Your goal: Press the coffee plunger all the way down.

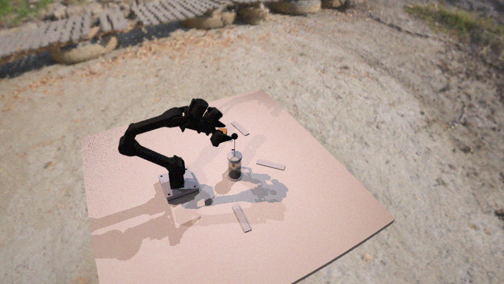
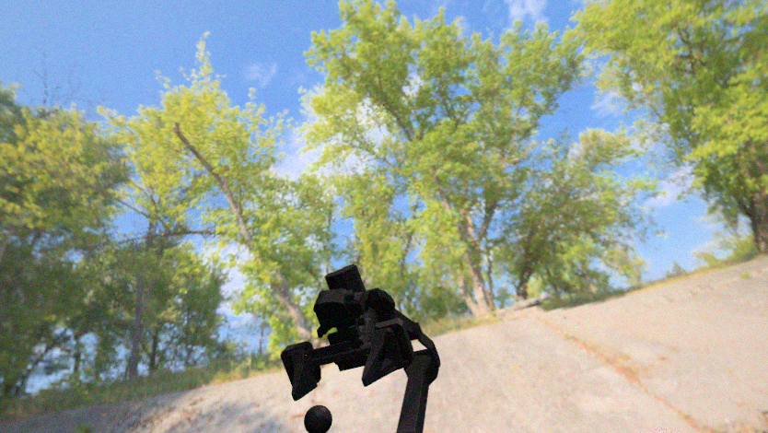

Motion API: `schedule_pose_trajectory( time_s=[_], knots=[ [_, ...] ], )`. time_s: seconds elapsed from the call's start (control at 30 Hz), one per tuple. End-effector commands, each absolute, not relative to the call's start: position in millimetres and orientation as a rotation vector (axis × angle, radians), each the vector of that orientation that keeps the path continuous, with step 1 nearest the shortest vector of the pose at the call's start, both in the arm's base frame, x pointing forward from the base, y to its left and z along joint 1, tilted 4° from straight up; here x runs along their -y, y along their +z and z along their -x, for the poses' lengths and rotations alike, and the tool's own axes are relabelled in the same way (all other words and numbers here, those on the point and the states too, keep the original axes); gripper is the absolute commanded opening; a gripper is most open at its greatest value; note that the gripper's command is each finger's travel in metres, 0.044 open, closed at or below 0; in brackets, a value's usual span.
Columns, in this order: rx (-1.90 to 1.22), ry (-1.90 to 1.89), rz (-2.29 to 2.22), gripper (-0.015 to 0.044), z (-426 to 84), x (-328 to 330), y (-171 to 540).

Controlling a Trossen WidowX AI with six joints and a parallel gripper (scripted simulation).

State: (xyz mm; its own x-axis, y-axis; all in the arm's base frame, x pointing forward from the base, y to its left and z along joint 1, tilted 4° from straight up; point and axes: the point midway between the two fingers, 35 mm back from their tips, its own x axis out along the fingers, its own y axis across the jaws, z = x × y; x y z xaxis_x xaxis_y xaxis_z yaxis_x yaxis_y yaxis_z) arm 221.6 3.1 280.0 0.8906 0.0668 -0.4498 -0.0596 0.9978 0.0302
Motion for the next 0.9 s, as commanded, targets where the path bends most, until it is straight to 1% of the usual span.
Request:
schedule_pose_trajectory(
  time_s=[0.0, 0.87],
  knots=[
    [-0.457, 0.056, -0.020, 0.0440, -222, -2, 272],
    [-0.454, 0.054, -0.021, 0.0440, -256, -4, 256]
  ],
)
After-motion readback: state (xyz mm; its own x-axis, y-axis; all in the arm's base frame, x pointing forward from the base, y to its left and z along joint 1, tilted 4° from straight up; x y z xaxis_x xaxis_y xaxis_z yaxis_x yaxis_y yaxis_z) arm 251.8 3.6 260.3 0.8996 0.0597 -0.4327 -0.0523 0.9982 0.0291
